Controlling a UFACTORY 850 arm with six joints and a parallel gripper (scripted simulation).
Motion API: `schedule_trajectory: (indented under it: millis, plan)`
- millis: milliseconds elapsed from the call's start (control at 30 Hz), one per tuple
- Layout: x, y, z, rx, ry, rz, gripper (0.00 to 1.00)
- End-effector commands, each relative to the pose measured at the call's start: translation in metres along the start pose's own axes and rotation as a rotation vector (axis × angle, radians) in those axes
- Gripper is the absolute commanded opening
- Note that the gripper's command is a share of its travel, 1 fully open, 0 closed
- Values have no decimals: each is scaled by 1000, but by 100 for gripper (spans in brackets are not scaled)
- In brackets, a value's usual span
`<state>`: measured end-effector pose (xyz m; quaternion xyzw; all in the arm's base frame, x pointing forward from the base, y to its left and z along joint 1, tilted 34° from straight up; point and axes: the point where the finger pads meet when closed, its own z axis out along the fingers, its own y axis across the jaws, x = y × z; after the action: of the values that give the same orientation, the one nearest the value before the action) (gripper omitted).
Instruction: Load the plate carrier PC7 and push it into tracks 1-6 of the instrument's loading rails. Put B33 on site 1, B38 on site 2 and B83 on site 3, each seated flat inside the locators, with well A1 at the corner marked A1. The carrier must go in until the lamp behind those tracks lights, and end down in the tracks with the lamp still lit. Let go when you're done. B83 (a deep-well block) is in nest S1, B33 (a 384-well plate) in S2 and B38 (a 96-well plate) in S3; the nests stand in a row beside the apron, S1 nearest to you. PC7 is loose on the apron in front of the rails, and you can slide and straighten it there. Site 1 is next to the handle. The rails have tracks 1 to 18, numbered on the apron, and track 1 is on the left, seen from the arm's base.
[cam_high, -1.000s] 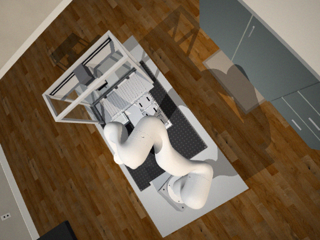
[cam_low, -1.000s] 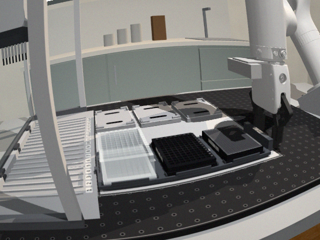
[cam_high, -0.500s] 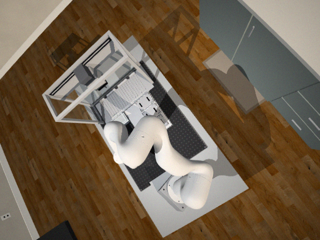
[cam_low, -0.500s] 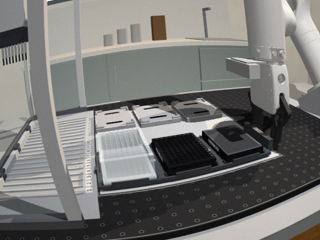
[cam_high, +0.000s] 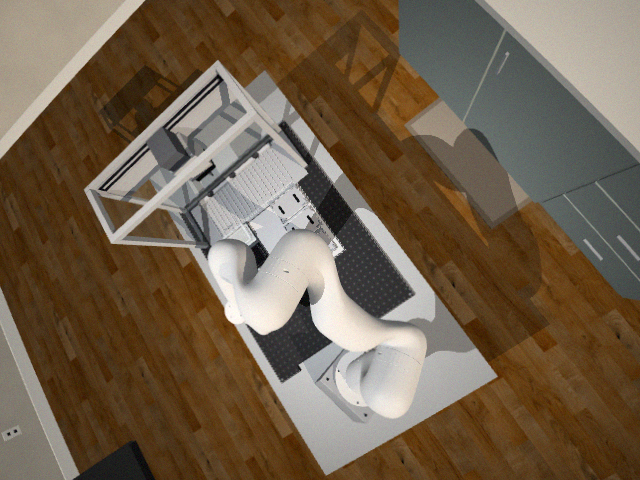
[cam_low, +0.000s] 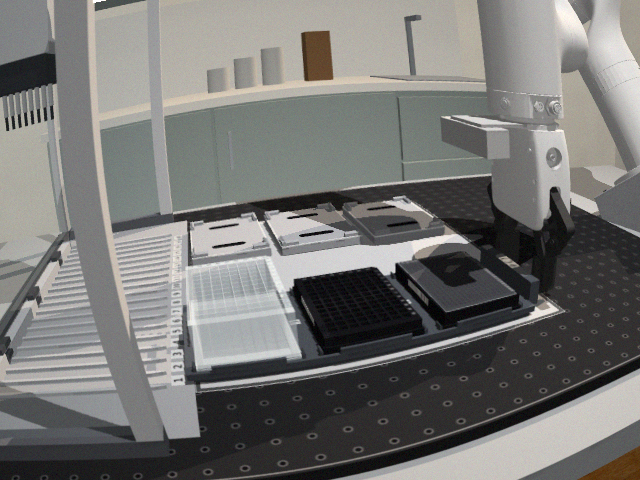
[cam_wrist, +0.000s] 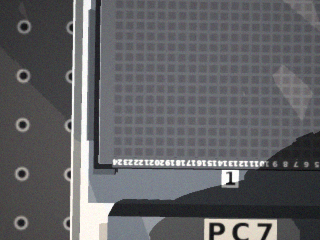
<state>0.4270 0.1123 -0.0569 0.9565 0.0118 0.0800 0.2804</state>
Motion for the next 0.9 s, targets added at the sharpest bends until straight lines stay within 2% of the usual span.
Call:
schedule_trajectory:
  millis: [0,867]
  plan:
    - [4,0,-1,1,2,1,82]
    - [28,0,-1,1,2,1,82]
